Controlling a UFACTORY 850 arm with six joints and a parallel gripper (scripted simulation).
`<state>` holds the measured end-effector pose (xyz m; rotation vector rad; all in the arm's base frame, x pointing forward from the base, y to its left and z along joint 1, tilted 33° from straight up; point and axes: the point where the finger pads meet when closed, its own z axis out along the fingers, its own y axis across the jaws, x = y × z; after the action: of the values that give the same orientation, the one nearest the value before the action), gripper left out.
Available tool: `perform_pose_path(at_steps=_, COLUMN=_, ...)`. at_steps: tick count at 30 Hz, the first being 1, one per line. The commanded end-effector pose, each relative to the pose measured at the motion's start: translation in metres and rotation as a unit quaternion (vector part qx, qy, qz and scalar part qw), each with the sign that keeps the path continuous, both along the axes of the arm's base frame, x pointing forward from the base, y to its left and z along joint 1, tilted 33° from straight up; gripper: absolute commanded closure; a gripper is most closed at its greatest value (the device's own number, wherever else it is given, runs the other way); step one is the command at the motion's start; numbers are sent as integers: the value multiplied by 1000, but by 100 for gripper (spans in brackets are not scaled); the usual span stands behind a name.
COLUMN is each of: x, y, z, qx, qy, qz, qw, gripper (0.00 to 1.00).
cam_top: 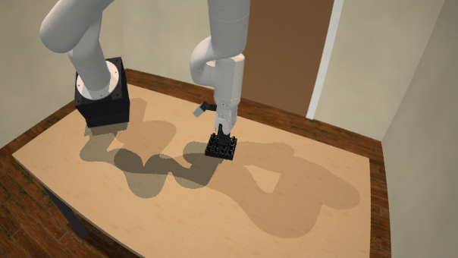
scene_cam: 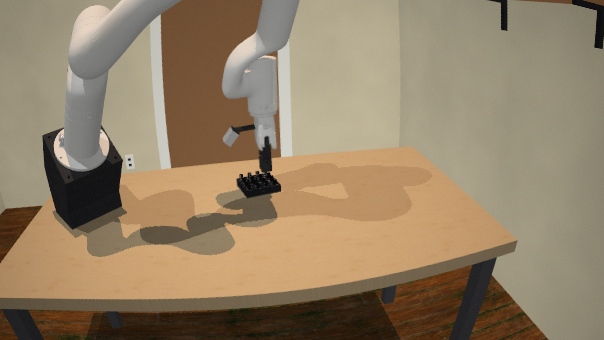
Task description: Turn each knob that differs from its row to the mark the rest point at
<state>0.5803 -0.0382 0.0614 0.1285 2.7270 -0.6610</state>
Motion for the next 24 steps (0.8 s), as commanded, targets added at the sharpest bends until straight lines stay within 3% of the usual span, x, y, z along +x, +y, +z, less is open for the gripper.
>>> perform_pose_path(at_steps=1, x=2, y=-2, z=-4, qx=0, qy=-1, qz=0, qw=1000, gripper=81)
perform_pose_path(at_steps=24, x=8, y=-13, z=-24, qx=0, qy=-1, qz=0, qw=1000, gripper=81)
